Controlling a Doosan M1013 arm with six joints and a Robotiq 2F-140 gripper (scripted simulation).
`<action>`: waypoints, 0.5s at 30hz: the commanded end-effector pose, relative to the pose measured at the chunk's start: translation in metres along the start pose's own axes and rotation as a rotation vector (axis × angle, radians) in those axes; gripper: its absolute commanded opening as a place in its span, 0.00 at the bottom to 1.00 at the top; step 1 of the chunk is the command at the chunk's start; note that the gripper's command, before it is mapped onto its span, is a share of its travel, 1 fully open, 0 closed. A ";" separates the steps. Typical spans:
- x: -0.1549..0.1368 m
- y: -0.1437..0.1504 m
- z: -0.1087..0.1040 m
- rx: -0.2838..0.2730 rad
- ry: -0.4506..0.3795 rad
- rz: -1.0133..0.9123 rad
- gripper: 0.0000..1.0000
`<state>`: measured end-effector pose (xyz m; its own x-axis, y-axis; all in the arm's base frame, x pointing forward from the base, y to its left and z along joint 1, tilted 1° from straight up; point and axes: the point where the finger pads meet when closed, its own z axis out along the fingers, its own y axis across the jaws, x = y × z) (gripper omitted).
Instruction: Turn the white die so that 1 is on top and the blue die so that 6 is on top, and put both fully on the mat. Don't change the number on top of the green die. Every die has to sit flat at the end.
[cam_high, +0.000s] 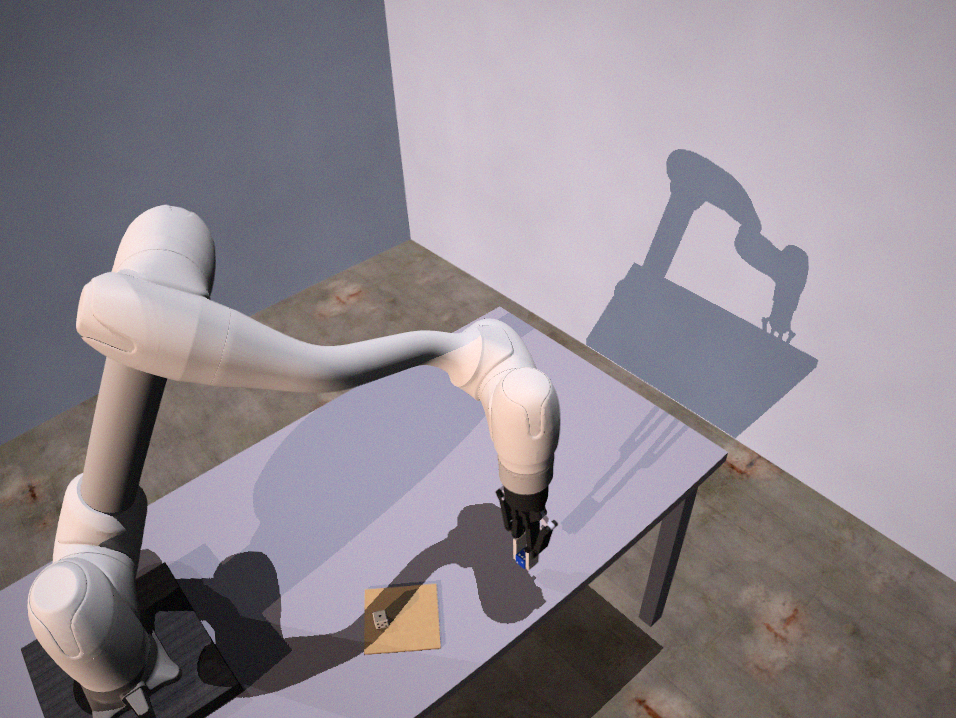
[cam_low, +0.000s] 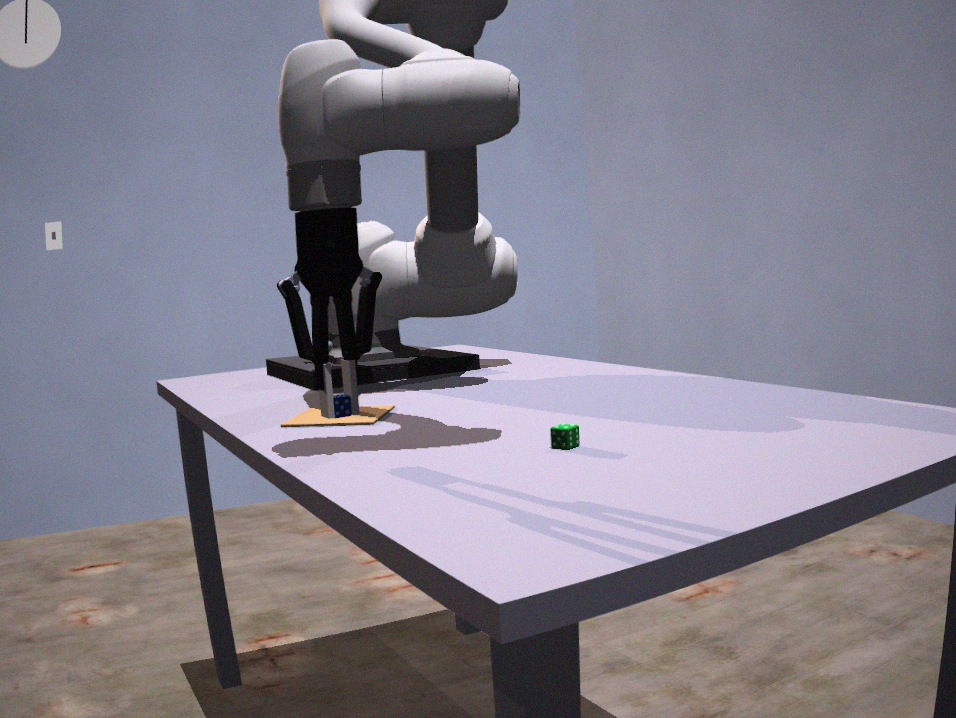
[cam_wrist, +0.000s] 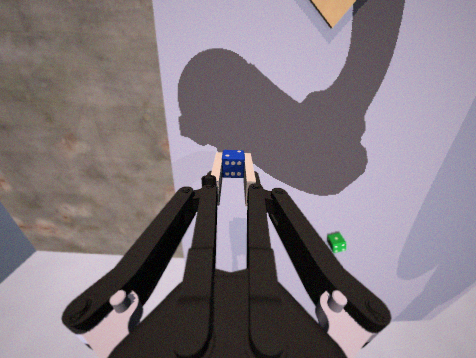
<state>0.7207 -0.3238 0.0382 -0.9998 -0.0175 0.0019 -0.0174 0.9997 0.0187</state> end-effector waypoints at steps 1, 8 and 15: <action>0.000 0.000 -0.028 0.000 0.000 0.000 0.21; 0.000 0.000 -0.053 0.000 0.000 0.000 0.21; 0.000 0.000 -0.057 0.000 0.000 0.000 0.21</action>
<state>0.7209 -0.3249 0.0945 -0.9998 -0.0175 0.0022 -0.0174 0.9997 0.0190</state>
